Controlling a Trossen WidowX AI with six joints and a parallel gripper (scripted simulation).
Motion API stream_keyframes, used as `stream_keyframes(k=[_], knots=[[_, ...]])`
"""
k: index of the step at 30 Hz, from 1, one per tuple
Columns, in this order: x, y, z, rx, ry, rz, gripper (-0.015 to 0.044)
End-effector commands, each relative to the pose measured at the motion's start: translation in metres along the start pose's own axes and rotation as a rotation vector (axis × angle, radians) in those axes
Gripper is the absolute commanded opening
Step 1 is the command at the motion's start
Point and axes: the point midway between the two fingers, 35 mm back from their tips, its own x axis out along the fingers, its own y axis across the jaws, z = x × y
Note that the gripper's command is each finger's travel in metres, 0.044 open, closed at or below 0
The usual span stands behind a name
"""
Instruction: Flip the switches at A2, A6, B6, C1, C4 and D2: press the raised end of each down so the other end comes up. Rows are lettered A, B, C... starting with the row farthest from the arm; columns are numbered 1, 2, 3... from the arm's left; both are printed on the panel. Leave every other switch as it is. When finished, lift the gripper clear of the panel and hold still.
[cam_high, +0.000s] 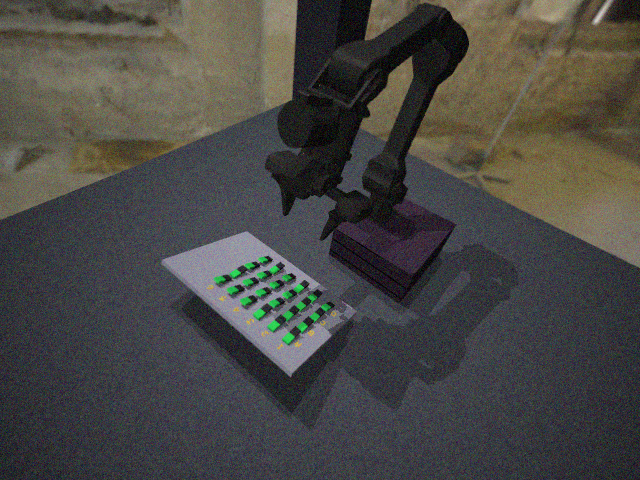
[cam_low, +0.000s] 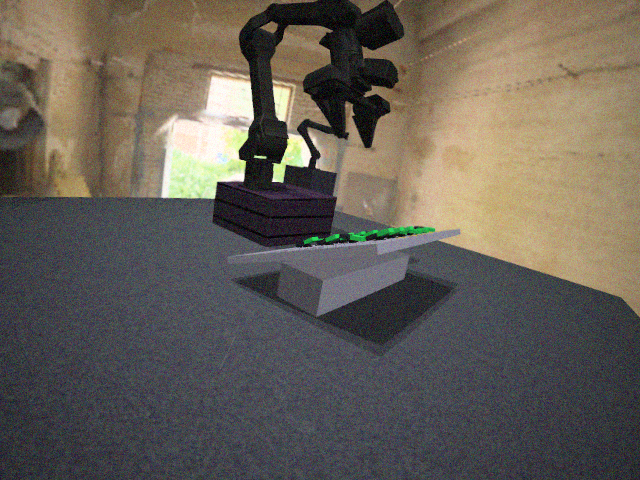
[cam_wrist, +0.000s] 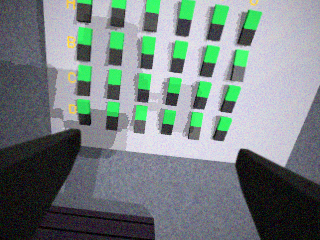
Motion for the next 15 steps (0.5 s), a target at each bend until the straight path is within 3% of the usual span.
stream_keyframes(k=[1,11,15], knots=[[0.001,0.000,0.001,-0.001,0.000,0.000,0.0374],[0.074,0.046,0.056,-0.001,-0.037,0.013,0.0111],[0.082,0.052,0.061,0.006,-0.044,0.016,0.0006]])
